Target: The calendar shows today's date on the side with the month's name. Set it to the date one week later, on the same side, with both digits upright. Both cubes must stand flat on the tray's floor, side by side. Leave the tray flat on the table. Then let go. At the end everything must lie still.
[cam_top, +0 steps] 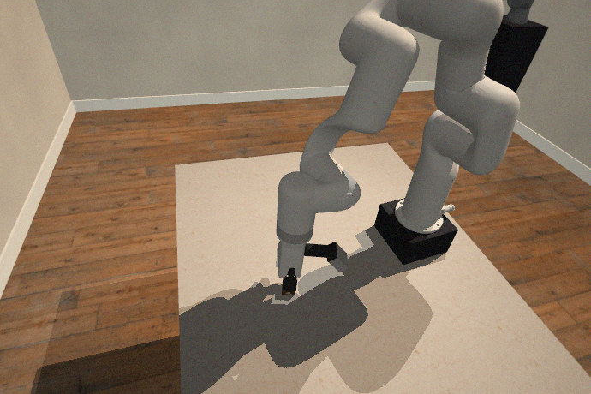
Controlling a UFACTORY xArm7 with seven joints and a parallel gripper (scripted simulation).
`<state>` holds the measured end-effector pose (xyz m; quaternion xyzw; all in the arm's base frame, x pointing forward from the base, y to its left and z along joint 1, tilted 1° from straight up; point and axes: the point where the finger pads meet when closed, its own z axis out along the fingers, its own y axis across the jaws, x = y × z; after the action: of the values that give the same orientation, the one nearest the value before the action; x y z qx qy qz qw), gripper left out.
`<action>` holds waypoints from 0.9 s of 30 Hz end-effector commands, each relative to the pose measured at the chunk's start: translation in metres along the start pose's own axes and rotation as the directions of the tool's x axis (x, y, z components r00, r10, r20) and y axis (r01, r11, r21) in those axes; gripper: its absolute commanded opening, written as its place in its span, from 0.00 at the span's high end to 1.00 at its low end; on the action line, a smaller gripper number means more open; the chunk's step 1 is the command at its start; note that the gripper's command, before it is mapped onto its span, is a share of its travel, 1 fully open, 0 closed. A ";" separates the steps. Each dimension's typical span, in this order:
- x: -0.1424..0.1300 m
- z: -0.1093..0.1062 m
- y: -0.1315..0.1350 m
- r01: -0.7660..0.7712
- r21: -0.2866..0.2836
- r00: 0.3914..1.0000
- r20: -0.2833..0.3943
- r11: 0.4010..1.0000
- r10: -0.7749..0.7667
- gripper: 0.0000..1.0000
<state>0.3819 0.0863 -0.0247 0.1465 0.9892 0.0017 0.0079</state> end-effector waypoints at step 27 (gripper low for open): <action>-0.001 0.004 0.001 0.000 -0.002 1.000 0.003 1.000 0.000 0.51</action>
<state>0.3821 0.0863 -0.0262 0.1465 0.9892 0.0018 0.0081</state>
